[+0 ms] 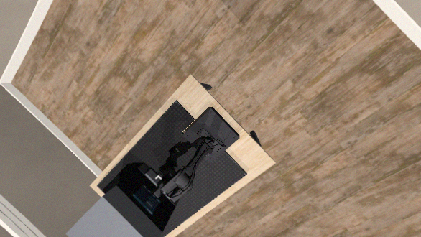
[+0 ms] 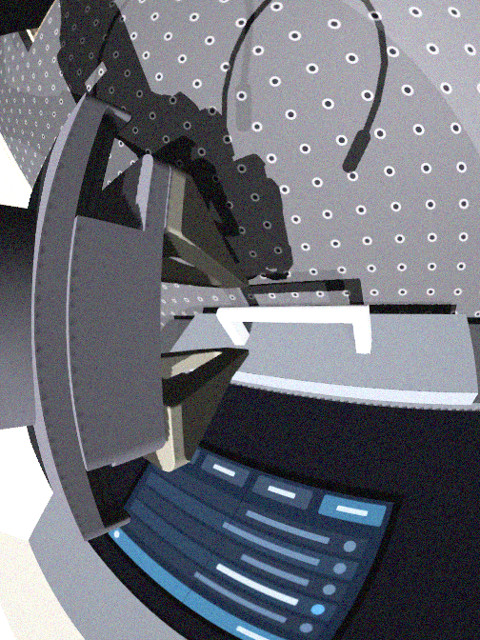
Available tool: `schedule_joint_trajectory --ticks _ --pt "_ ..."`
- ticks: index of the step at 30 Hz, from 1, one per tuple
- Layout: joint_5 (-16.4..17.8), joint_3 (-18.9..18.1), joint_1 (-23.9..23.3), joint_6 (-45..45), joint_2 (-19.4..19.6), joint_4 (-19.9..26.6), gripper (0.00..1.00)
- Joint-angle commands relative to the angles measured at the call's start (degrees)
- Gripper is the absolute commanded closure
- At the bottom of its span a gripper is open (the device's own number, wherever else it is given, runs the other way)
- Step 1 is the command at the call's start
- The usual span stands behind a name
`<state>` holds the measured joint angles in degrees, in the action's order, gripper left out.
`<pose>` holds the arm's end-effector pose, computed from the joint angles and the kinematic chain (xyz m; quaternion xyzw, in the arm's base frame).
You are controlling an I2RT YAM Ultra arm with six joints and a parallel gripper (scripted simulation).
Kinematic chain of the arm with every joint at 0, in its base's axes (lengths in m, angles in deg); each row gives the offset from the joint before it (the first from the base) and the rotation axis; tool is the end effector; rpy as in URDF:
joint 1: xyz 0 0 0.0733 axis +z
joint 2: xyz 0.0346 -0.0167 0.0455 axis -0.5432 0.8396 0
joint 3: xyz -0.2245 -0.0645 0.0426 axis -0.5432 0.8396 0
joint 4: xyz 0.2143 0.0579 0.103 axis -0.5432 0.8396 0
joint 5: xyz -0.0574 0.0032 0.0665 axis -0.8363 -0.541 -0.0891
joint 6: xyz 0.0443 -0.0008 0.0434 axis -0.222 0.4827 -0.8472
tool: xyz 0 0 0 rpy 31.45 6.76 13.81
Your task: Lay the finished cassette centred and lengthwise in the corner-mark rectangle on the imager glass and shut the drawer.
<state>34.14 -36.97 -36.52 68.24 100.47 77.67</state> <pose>0.3697 -0.0204 0.1031 -0.6444 0.6667 -0.2610 0.2687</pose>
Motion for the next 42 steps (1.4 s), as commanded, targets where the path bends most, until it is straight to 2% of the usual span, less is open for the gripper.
schedule_joint_trajectory --ticks 1,7,8,15,17,19,22,24,25,33,39,41,42 --pt "0.8 0.6 -0.8 0.1 -0.8 1.3 0.65" --pt "0.8 0.6 -0.8 0.1 -0.8 1.3 0.65" --pt "-1.1 1.4 0.5 -2.2 -2.3 2.2 0.65" --pt "-6.4 4.6 2.6 -14.8 -7.9 9.0 0.65" --pt "-7.6 3.8 3.2 -18.6 -9.7 11.2 0.65" --pt "-8.9 5.2 3.8 -22.4 -10.8 14.0 0.65" --pt "-10.4 4.5 4.6 -28.2 -13.0 18.0 0.65" --pt "-10.4 4.5 4.6 -28.2 -13.0 18.0 0.65" --pt "-10.9 3.9 4.9 -30.6 -13.6 20.6 0.65" --pt "-12.6 3.7 6.2 -45.7 -17.8 32.0 0.65" --pt "-11.3 3.2 6.2 -57.0 -20.3 41.1 0.65" --pt "-11.3 3.2 6.2 -57.0 -20.3 41.1 0.65" --pt "-11.0 2.5 6.1 -59.3 -18.7 43.7 0.65"
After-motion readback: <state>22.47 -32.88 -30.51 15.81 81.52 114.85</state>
